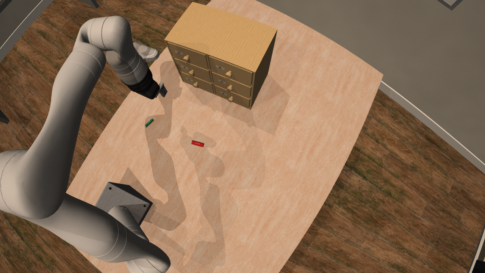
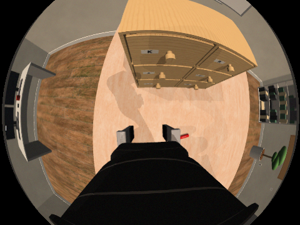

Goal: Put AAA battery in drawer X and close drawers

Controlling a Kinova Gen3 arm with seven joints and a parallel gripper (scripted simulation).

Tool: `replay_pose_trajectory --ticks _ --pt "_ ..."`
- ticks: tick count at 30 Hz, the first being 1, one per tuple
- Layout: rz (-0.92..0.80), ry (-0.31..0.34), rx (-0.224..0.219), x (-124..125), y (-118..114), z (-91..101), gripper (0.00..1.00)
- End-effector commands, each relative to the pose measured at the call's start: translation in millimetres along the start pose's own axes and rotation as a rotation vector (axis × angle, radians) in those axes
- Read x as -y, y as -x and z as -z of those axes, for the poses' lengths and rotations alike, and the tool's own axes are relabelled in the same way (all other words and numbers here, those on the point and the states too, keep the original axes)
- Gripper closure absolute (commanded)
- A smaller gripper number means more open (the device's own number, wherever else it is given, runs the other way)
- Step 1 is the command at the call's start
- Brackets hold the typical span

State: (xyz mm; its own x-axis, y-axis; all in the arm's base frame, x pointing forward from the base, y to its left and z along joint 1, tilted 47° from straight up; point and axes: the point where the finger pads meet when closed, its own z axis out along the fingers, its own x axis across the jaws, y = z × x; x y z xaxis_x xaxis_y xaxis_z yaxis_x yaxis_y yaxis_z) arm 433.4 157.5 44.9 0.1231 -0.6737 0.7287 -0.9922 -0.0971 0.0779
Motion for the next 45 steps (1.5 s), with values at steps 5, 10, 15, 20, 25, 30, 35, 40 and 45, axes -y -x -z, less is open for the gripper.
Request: replay_pose_trajectory --ticks 5,10,15,20,25,30,35,40,45 --pt "0.007 -0.002 0.001 0.2 0.2 1.0 0.0" --pt "0.016 -0.002 0.001 0.0 0.1 1.1 0.0" --pt "0.031 -0.002 0.001 -0.3 -0.1 1.3 0.0" --pt "0.059 -0.002 0.001 -0.8 -0.5 1.6 0.0" --pt "0.099 -0.002 0.001 -1.5 -1.0 2.0 0.0" --pt "0.128 -0.002 0.001 -2.0 -1.4 2.3 0.0" --pt "0.188 -0.002 0.001 -3.0 -2.2 2.9 0.0" --pt "0.26 -0.002 0.001 -4.3 -3.2 3.7 0.0" --pt "0.31 -0.002 0.001 -5.2 -3.8 4.2 0.0"
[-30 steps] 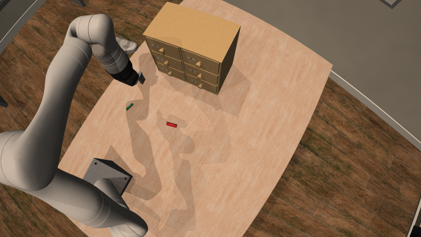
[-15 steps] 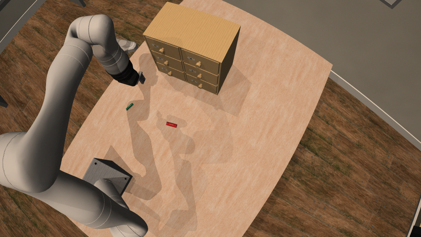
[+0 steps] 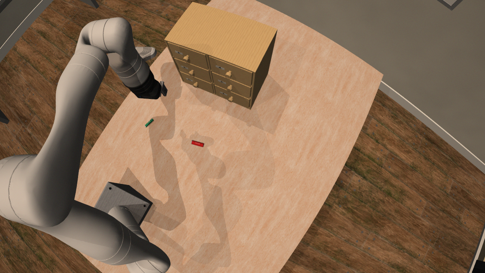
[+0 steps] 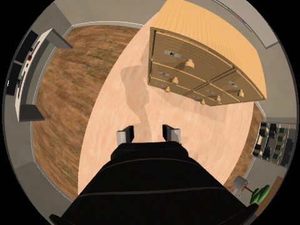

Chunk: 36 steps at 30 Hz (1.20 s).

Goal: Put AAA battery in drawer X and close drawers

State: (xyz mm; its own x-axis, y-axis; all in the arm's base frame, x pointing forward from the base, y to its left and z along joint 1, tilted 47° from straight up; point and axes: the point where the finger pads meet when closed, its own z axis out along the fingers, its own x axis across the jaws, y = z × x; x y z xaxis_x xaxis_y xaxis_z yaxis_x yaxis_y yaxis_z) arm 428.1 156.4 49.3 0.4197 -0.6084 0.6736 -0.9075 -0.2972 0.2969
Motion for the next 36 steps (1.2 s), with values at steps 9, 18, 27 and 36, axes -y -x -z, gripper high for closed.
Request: replay_pose_trajectory --ticks 9,18,27,36 --pt "0.177 -0.003 0.005 -3 -2 3.7 0.0" --pt "0.34 -0.004 0.005 -7 -3 5.4 0.0" --pt "0.579 -0.004 0.005 -12 -5 7.9 0.0" --pt "0.781 -0.005 0.004 -16 -6 10.0 0.0"
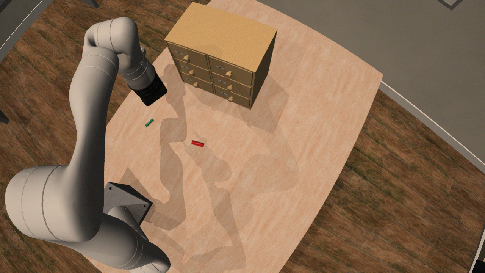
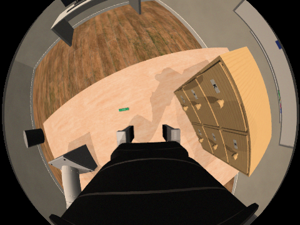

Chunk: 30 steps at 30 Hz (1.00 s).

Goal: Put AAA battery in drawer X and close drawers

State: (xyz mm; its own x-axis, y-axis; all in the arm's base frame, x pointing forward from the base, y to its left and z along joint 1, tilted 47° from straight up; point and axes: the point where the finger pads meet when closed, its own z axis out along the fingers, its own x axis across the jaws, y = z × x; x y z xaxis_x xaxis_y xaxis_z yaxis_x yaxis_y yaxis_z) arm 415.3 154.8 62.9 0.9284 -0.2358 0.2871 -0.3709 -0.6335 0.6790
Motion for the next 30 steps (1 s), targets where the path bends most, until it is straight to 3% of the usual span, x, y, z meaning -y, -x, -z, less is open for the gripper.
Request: replay_pose_trajectory --ticks 1,30 --pt "0.054 -0.007 0.004 -2 -1 2.0 0.0" --pt "0.879 -0.008 0.001 -18 7 10.6 0.0"
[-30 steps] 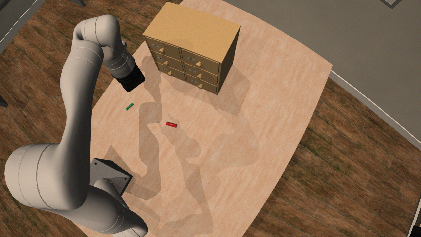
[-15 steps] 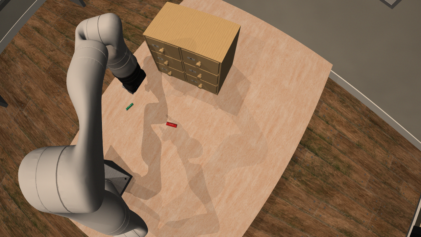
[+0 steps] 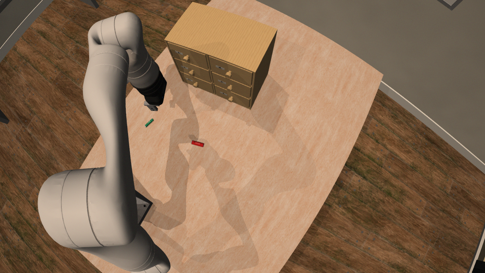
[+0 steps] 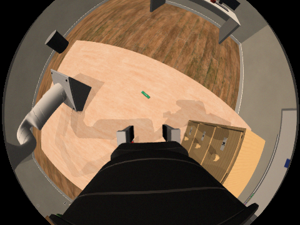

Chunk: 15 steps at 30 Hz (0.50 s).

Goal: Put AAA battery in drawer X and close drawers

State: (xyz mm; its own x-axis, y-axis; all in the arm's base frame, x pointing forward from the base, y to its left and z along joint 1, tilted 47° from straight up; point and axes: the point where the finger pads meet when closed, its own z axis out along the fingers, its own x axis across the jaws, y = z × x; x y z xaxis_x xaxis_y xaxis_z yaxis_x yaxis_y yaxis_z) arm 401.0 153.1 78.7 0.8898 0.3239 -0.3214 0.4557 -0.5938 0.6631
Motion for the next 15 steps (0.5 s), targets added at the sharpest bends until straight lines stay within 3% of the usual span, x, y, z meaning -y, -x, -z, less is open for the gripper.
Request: replay_pose_trajectory --ticks 1,15 --pt "0.026 -0.008 0.0 -2.1 -0.3 0.9 0.0" --pt "0.393 -0.008 -0.001 -4.4 7.5 4.7 0.0"
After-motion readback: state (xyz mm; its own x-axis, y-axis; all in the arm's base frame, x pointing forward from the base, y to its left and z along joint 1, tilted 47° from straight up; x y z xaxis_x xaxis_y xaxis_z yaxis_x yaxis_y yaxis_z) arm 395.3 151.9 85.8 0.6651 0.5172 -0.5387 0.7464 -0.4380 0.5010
